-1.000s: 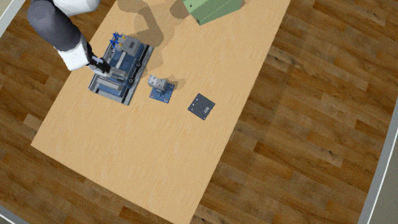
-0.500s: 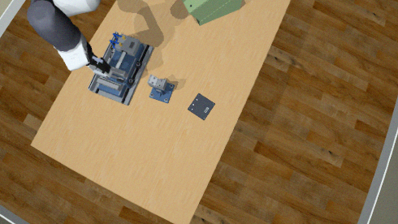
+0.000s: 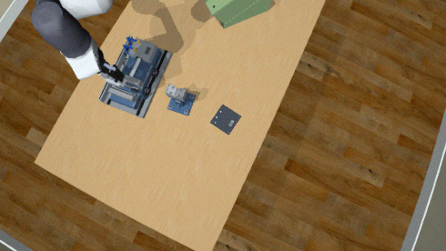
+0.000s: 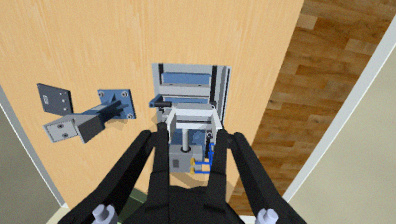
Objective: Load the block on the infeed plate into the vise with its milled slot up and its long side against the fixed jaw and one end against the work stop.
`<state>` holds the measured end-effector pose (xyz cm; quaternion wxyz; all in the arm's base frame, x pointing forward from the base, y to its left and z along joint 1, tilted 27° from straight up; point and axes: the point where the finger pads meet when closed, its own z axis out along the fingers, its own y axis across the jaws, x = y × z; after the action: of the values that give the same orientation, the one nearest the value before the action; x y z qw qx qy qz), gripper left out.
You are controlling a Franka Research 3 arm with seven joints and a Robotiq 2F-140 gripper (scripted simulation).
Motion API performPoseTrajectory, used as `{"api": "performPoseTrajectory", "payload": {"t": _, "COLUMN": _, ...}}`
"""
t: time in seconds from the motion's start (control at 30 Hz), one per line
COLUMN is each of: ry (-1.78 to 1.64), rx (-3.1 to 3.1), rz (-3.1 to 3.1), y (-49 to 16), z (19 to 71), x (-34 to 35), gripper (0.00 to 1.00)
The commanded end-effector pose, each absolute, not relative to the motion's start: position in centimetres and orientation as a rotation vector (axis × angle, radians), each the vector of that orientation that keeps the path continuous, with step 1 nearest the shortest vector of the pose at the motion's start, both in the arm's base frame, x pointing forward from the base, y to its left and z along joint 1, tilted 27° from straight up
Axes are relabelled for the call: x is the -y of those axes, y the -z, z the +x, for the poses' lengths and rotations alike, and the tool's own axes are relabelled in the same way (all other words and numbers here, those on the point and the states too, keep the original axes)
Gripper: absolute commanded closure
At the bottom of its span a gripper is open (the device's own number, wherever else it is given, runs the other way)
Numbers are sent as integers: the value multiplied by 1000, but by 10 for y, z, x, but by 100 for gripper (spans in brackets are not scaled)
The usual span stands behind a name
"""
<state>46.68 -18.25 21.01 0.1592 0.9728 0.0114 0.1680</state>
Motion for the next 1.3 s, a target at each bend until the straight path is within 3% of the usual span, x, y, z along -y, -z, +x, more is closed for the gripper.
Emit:
{"api": "performPoseTrajectory", "payload": {"t": 0.0, "ry": -489, "rx": -25, "rz": 2782, "y": -209, "z": 469, "x": 182, "gripper": 100}}
{"api": "performPoseTrajectory", "payload": {"t": 1.27, "ry": -489, "rx": -25, "rz": 2782, "y": -193, "z": 475, "x": 187, "gripper": 100}}
